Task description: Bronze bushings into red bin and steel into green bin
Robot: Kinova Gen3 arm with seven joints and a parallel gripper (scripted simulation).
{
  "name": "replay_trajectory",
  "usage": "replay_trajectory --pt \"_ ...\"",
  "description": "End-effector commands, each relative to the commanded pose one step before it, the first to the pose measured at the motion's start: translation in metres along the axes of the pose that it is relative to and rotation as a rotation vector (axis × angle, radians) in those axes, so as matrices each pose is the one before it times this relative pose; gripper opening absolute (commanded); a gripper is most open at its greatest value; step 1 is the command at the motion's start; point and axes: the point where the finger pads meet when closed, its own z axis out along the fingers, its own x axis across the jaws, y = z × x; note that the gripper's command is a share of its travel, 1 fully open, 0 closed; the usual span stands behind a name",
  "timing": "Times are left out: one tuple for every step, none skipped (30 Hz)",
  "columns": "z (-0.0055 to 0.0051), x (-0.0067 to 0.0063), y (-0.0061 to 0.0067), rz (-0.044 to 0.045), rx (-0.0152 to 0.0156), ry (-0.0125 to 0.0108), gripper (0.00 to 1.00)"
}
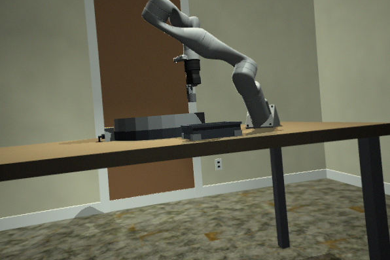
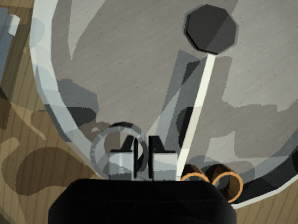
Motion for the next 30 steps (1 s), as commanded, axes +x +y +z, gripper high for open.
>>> replay_trajectory --pt "-0.00136 -0.01511 -0.01449 -0.01440 0.00102 0.00932 0.00" --pt "0.00000 -0.00999 -0.00393 0.01552 0.00000 0.00000 0.00" --pt "0.00000 -0.01005 -0.00378 0.01552 0.00000 0.00000 0.00" --pt "0.00000 -0.01011 -0.00362 0.01552 0.00000 0.00000 0.00" --pt "0.00000 0.00000 0.00000 0.00000 0.00000 0.00000 0.00" --pt "0.00000 0.00000 0.00000 0.00000 0.00000 0.00000 0.00" --pt "0.00000 -0.01016 -0.00346 0.01552 0.00000 0.00000 0.00" --pt "0.00000 0.00000 0.00000 0.00000 0.00000 0.00000 0.00" --pt "0.00000 0.00000 0.00000 0.00000 0.00000 0.00000 0.00" --pt "0.00000 0.00000 0.00000 0.00000 0.00000 0.00000 0.00" --pt "0.00000 -0.01022 -0.00330 0.01552 0.00000 0.00000 0.00" --pt "0.00000 -0.01027 -0.00314 0.01552 0.00000 0.00000 0.00" --pt "0.00000 -0.01031 -0.00299 0.01552 0.00000 0.00000 0.00" --pt "0.00000 -0.01036 -0.00282 0.01552 0.00000 0.00000 0.00" --pt "0.00000 -0.01040 -0.00266 0.01552 0.00000 0.00000 0.00" --pt "0.00000 0.00000 0.00000 0.00000 0.00000 0.00000 0.00" --pt "0.00000 0.00000 0.00000 0.00000 0.00000 0.00000 0.00" --pt "0.00000 0.00000 0.00000 0.00000 0.00000 0.00000 0.00" --pt "0.00000 -0.01044 -0.00250 0.01552 0.00000 0.00000 0.00" --pt "0.00000 -0.01048 -0.00234 0.01552 0.00000 0.00000 0.00" --pt "0.00000 -0.01051 -0.00218 0.01552 0.00000 0.00000 0.00" --pt "0.00000 0.00000 0.00000 0.00000 0.00000 0.00000 0.00" --pt "0.00000 0.00000 0.00000 0.00000 0.00000 0.00000 0.00" --pt "0.00000 -0.01055 -0.00201 0.01552 0.00000 0.00000 0.00" --pt "0.00000 -0.01058 -0.00185 0.01552 0.00000 0.00000 0.00" --pt "0.00000 0.00000 0.00000 0.00000 0.00000 0.00000 0.00" --pt "0.00000 0.00000 0.00000 0.00000 0.00000 0.00000 0.00" --pt "0.00000 0.00000 0.00000 0.00000 0.00000 0.00000 0.00" --pt "0.00000 -0.01060 -0.00169 0.01552 0.00000 0.00000 0.00" --pt "0.00000 -0.01063 -0.00152 0.01552 0.00000 0.00000 0.00"
